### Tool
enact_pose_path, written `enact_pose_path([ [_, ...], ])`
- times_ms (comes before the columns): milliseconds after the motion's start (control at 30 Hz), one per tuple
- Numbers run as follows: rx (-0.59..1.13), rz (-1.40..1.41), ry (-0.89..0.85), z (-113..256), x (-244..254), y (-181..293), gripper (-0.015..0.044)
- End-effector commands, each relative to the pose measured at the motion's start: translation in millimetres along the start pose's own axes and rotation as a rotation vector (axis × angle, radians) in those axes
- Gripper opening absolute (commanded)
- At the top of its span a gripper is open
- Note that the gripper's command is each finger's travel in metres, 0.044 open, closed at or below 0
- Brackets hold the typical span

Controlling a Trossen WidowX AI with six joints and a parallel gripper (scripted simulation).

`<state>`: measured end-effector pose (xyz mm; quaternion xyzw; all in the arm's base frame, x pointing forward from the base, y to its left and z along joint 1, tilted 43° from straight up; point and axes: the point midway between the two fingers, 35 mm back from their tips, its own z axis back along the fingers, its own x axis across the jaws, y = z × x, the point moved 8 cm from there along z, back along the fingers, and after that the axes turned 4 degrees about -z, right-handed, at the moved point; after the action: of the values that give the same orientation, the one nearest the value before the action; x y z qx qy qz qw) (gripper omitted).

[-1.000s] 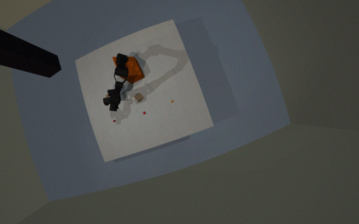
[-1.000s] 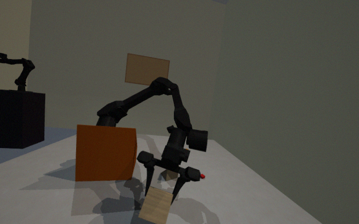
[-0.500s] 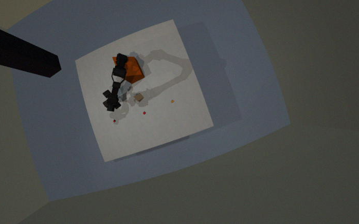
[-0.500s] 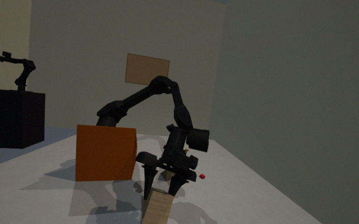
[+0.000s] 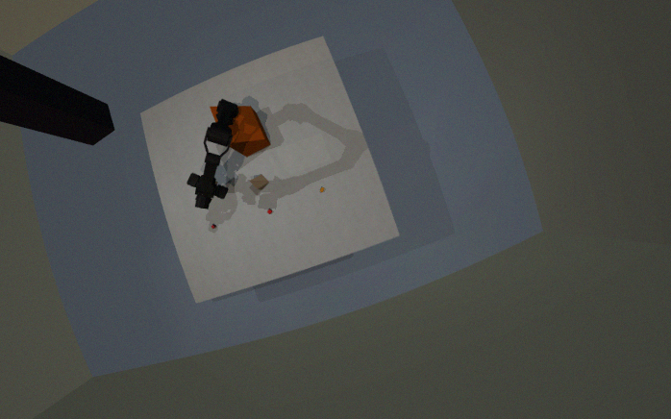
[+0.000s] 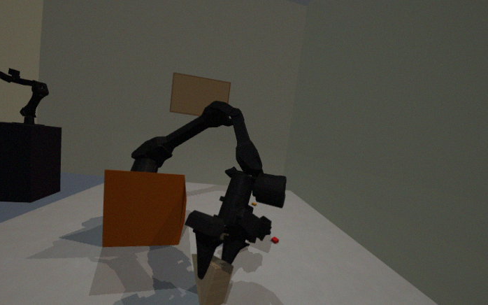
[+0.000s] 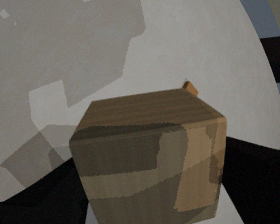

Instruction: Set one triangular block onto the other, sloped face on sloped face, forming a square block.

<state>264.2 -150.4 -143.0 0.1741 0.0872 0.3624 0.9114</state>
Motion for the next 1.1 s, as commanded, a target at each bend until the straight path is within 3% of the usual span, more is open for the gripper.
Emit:
enact_pose_path([
  [0,0.014,0.115,-0.023,-1.1,-2.8,-1.9,0.0000],
  [1067,-0.022,1.121,-0.231,-4.2,-22.6,-11.6,0.0000],
])
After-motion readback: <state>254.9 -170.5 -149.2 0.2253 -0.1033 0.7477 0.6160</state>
